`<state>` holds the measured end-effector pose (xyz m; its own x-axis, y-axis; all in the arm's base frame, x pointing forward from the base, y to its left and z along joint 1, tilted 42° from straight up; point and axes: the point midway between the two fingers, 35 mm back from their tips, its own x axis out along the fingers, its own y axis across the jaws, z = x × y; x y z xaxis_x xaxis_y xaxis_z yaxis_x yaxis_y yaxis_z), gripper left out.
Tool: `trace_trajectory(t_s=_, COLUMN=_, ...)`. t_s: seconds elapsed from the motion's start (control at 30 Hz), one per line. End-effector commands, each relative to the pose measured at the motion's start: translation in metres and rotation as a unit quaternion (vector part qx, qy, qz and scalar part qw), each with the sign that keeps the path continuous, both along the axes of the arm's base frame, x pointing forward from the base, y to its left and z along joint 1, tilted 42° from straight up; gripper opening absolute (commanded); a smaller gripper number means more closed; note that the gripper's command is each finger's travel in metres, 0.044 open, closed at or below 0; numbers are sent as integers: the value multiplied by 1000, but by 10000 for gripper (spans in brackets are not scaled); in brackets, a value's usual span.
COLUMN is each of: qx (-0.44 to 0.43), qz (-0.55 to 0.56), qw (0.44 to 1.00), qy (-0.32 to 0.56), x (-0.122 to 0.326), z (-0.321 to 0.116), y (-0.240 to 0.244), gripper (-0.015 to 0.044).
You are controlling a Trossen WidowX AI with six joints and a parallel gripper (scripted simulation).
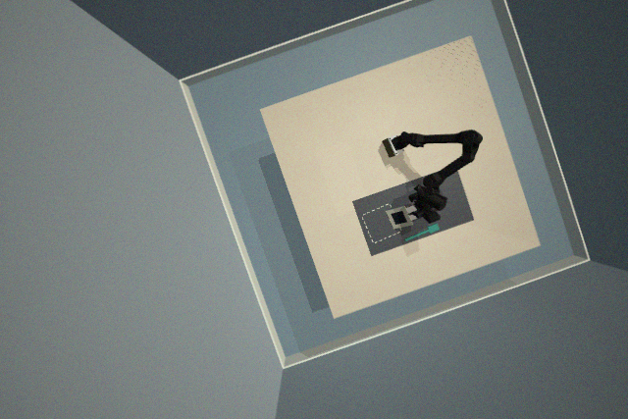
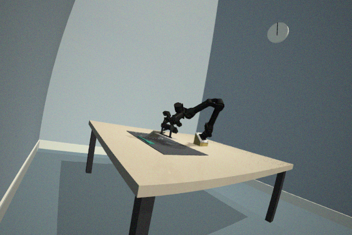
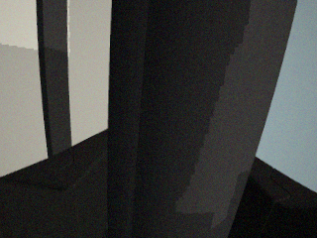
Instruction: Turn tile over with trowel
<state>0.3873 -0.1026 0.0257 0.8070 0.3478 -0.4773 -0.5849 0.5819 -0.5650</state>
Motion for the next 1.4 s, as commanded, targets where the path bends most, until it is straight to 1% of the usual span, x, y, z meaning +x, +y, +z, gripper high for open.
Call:
trace_trajectory(t_s=0.0, qx=-7, qz=-6, qw=1000, qy=-6, x=1, z=3, y=-15, gripper=0)
trace_trajectory(t_s=0.83, qx=-8, qz=-6, qw=1000, qy=-6, x=-4, z=-20, y=-58, gripper=0)
trace_trajectory(t_s=1.2, qx=-9, qz=-6, qw=1000, qy=-6, x=-5, z=-37, y=-70, gripper=0)
trace_trajectory(t_s=1.37, qx=-9, qz=-6, qw=1000, qy=-7, x=-5, z=-37, y=-70, gripper=0)
